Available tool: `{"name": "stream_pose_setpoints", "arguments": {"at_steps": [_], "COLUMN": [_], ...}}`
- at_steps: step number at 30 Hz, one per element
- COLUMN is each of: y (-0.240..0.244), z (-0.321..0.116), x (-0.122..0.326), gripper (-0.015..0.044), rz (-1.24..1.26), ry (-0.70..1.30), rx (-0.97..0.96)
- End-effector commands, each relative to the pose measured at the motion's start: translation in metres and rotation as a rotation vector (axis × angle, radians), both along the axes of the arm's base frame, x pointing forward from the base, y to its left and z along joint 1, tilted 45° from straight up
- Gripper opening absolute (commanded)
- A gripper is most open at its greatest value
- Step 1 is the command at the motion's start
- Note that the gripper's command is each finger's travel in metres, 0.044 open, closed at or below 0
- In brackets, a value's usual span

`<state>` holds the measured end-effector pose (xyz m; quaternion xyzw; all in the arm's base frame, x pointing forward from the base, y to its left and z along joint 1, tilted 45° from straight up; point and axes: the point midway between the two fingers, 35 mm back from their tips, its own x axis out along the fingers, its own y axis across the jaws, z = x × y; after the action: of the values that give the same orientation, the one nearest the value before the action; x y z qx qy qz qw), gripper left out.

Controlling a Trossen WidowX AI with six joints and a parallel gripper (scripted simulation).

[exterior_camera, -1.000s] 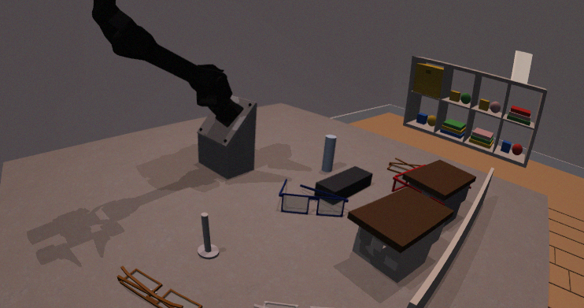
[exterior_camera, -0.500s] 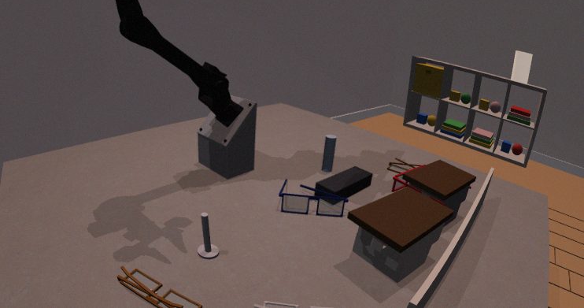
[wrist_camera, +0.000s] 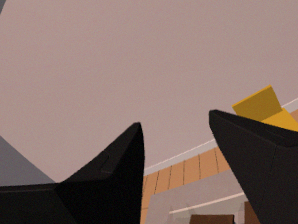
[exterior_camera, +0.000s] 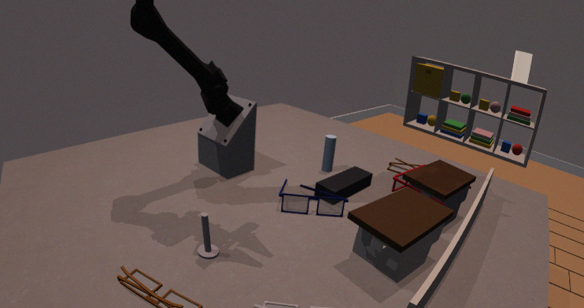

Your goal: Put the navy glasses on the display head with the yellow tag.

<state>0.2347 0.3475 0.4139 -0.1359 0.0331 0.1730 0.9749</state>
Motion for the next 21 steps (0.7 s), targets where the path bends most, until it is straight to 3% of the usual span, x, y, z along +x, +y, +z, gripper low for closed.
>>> {"name": "stream_pose_setpoints", "arguments": {"at_steps": [1, 21], "y": [-0.015, -0.135], "z": [-0.06, -0.236], "x": [0.041, 0.122], "gripper": [0.02, 0.02], "rz": [-0.143, -0.827], "ry": [0.165, 0.465], "rx": [0.151, 0.727]}}
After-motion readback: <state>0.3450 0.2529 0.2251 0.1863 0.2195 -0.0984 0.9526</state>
